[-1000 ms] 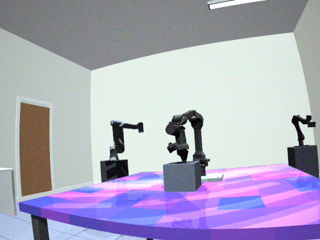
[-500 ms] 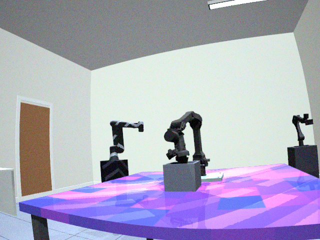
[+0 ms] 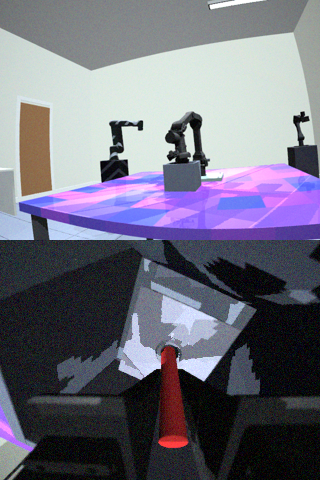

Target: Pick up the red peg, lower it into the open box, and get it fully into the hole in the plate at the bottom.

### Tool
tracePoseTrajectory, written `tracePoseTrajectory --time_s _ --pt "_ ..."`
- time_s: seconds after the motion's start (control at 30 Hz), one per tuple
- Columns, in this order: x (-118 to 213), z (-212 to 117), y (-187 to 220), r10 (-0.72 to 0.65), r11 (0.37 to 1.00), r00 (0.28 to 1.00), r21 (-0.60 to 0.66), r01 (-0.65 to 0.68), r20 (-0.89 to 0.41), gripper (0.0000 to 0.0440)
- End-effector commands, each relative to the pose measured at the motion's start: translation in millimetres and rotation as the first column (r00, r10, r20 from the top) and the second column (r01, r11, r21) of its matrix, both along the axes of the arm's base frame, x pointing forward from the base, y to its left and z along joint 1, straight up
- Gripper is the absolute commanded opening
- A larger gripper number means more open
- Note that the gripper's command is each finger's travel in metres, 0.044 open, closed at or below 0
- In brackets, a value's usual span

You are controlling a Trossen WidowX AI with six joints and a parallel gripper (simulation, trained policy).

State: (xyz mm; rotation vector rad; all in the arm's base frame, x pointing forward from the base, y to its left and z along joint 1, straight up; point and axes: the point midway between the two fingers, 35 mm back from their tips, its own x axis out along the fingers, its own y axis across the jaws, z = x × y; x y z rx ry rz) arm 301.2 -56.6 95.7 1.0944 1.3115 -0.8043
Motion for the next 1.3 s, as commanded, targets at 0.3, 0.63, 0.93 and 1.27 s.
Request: tracePoseTrajectory --time_s 0.3,0.63,0.93,1.27 --pt "-3.5 -17.3 -6.6 0.028 0.998 0.998 0.055 -0.025 -0.057 0.0144" --pt "10.2 0.0 -13.3 0.018 0.995 1.0 0.103 -0.017 -0.009 0.0149" --pt "25.2 18.5 -14.8 0.018 0.988 0.998 0.154 -0.026 0.057 0.015" --pt "39.4 37.3 -18.1 0.018 0.976 0.991 0.211 -0.047 0.134 0.0143"
